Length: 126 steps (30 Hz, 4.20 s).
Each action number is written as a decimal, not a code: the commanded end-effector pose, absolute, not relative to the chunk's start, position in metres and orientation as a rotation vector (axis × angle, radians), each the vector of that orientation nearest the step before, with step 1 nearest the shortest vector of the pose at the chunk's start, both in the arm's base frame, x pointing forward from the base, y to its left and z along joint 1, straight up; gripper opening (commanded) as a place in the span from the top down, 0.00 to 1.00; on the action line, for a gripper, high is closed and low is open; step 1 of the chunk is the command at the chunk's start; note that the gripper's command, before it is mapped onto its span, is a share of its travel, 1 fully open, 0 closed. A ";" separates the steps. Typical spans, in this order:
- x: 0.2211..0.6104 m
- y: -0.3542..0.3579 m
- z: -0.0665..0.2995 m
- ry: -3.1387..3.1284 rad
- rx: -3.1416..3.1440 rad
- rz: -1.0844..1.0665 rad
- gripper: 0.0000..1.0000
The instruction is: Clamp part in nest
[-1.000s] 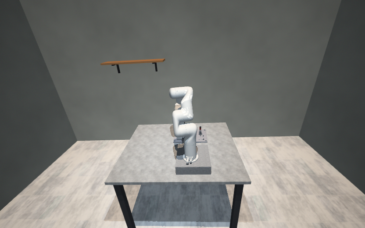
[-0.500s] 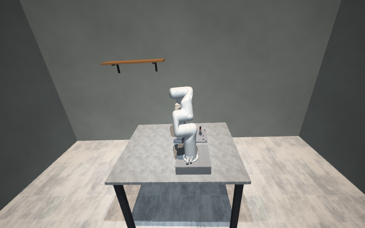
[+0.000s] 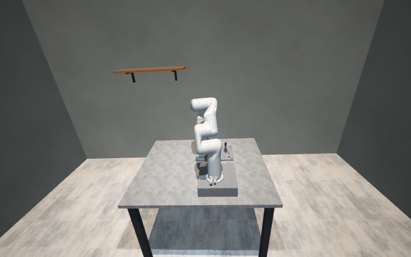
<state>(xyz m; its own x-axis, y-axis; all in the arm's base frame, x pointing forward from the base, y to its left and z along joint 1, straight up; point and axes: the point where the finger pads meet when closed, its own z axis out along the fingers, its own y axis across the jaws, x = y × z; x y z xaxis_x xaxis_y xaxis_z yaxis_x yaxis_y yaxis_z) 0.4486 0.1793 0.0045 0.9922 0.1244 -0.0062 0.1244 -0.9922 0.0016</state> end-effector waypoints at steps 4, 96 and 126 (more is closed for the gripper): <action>0.451 0.180 0.006 0.196 3.135 -0.004 1.00; 0.498 0.186 -0.026 0.196 3.135 -0.004 1.00; 0.499 0.186 -0.028 0.196 3.135 -0.004 1.00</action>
